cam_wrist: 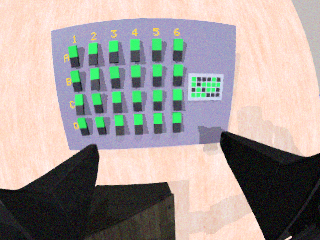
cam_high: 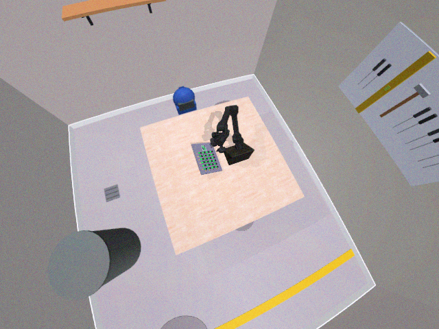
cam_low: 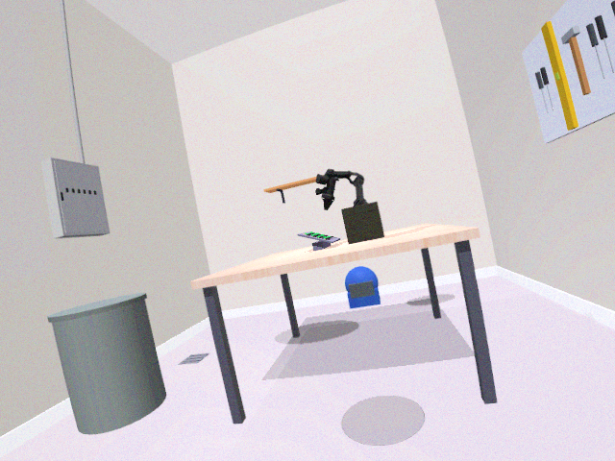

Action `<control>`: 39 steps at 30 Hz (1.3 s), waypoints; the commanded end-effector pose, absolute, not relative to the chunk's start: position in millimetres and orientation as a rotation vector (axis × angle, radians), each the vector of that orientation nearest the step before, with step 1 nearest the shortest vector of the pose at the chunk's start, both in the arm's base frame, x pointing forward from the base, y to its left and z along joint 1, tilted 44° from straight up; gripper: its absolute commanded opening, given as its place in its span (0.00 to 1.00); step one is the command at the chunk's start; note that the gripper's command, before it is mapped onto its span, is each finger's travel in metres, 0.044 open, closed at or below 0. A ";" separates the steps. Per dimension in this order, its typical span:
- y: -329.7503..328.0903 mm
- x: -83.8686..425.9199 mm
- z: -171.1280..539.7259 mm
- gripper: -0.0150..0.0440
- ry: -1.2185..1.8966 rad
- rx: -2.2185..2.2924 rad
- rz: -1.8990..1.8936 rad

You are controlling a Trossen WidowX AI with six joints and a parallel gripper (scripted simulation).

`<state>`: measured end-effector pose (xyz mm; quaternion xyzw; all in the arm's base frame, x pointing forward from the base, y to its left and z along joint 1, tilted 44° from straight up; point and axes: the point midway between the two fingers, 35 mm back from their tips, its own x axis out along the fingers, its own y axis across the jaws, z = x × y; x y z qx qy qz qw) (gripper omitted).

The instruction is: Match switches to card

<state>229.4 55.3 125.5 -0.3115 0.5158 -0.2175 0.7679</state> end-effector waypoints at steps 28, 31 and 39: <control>-53.1 344.7 90.9 0.25 1.128 -0.634 -0.512; -53.1 344.7 90.9 0.25 1.128 -0.634 -0.512; -60.8 348.9 83.6 0.25 1.128 -0.634 -0.512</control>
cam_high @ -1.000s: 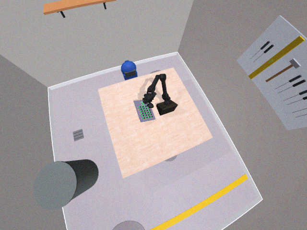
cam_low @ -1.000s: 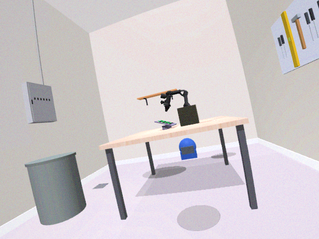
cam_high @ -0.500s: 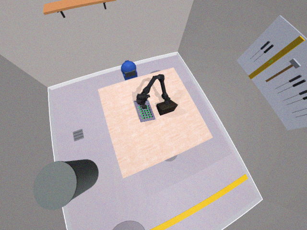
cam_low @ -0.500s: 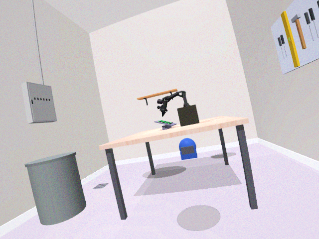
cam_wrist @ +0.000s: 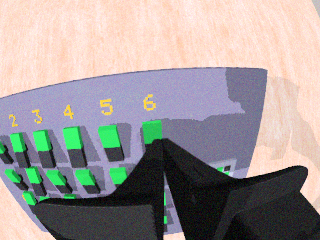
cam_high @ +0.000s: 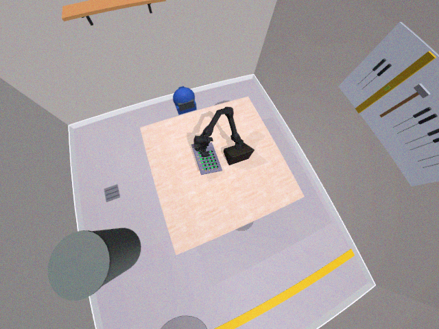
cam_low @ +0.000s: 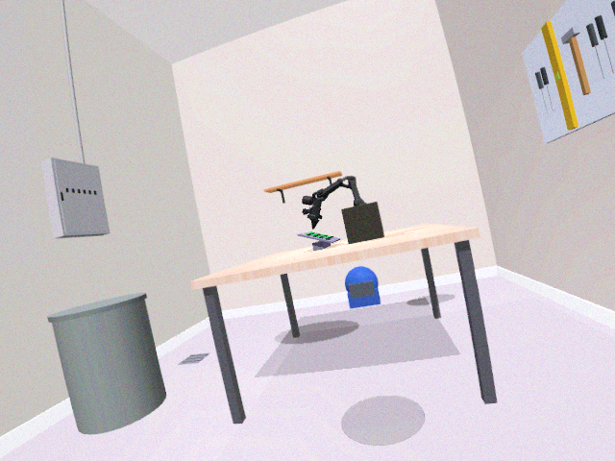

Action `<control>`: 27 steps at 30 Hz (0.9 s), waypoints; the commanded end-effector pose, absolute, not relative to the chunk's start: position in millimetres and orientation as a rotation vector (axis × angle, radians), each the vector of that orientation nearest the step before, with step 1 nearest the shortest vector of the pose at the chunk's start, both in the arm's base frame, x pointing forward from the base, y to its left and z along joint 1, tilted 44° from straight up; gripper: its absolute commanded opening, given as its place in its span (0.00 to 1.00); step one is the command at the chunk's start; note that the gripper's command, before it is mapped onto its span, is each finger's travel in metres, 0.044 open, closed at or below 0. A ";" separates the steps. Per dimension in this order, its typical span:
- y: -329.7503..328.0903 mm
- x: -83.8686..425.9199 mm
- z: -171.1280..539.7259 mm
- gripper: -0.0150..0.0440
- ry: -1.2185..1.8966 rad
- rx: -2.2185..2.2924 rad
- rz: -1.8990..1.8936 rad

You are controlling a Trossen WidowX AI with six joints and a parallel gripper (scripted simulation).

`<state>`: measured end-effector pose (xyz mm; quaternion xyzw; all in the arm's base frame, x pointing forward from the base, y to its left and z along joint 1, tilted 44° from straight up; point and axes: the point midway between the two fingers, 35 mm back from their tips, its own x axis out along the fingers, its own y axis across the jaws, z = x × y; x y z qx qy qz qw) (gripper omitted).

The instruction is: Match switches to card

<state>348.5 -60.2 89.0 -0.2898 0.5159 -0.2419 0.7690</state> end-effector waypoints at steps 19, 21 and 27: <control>-69.1 353.6 75.4 0.25 1.127 -0.634 -0.513; -69.1 353.6 75.4 0.25 1.127 -0.634 -0.513; -69.1 353.6 75.4 0.25 1.127 -0.634 -0.513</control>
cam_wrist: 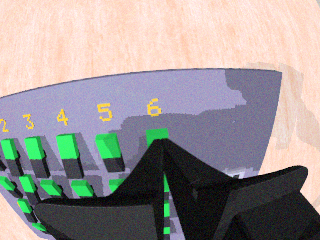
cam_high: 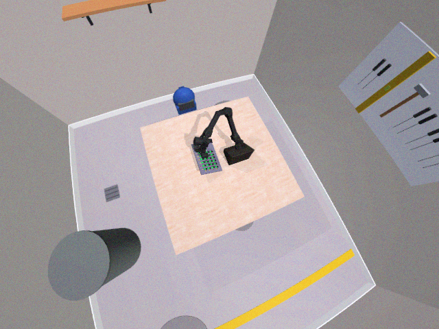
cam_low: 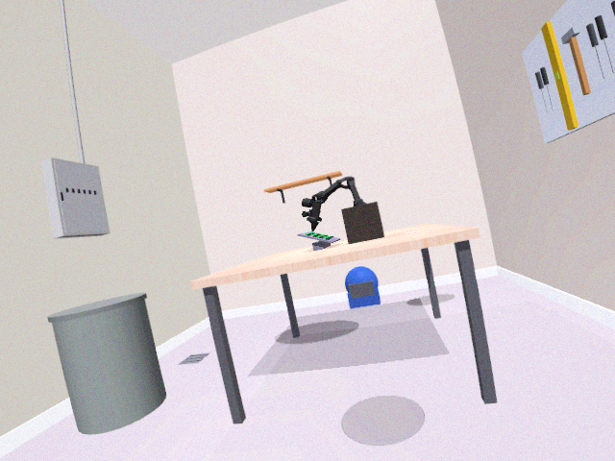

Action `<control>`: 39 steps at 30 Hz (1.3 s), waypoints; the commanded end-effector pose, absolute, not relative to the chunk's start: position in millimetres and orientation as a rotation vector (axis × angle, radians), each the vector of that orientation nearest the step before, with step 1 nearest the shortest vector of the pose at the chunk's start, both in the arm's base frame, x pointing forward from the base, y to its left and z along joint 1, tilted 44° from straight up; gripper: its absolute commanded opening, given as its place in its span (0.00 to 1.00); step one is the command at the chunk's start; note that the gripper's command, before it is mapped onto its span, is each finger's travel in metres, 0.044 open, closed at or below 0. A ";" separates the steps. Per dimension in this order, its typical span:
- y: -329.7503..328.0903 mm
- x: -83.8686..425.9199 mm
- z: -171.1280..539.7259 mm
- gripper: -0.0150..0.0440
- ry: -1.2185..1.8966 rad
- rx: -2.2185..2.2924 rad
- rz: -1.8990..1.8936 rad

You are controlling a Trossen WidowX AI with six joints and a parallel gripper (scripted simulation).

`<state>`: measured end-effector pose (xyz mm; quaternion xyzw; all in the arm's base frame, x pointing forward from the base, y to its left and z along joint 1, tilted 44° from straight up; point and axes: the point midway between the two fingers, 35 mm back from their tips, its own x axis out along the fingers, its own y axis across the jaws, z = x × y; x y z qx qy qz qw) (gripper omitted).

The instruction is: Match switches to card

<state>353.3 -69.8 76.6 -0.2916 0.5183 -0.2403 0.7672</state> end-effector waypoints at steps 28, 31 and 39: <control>-71.2 354.8 73.4 0.25 1.127 -0.634 -0.513; -71.5 355.0 73.1 0.25 1.127 -0.634 -0.513; -72.2 355.3 72.4 0.25 1.127 -0.634 -0.513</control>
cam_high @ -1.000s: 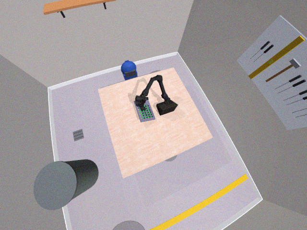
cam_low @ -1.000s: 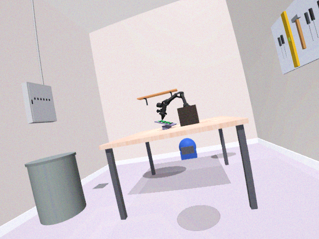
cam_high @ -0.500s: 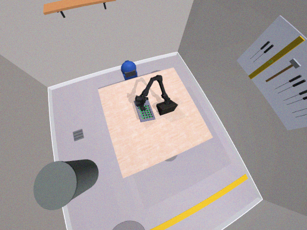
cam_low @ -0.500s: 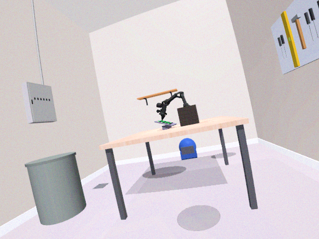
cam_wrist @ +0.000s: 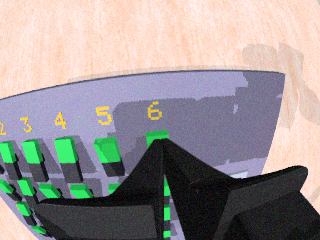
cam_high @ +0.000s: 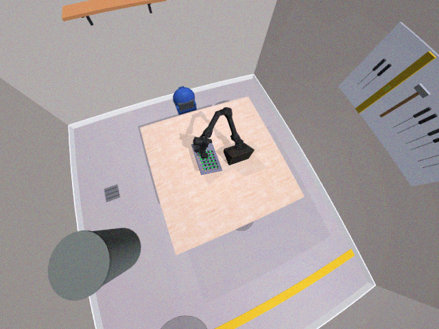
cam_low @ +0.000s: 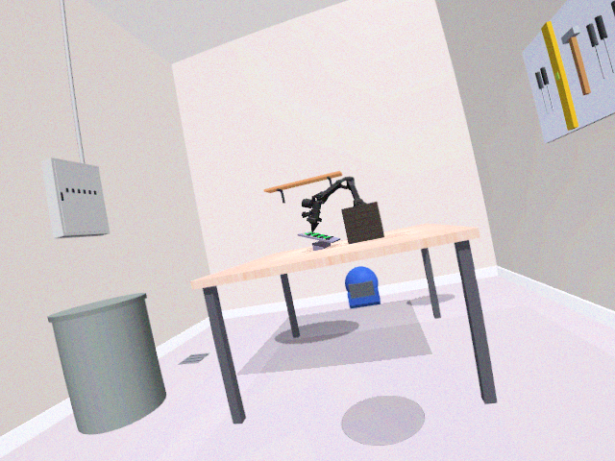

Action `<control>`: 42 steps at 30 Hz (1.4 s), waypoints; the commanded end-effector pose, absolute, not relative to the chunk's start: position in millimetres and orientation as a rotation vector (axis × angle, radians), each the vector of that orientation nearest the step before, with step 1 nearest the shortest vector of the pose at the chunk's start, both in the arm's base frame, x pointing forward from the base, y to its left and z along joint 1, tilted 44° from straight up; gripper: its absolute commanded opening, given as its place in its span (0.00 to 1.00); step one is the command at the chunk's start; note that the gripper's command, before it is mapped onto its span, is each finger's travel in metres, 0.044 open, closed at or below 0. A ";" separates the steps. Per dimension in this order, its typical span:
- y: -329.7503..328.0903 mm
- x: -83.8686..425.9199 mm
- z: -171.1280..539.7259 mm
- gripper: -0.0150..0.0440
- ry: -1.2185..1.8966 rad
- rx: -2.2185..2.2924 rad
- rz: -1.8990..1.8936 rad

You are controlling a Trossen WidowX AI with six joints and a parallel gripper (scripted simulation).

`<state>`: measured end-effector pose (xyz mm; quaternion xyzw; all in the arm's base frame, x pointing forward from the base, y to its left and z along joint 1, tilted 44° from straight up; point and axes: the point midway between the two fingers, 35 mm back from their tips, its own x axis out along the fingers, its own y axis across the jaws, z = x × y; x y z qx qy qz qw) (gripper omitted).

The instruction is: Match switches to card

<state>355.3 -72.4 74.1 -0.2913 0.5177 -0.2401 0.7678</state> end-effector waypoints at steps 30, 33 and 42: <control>2.9 281.1 54.2 0.25 1.120 -0.624 -0.488; 11.9 242.2 23.2 0.25 1.120 -0.627 -0.490; 9.9 208.0 0.9 0.25 1.110 -0.637 -0.497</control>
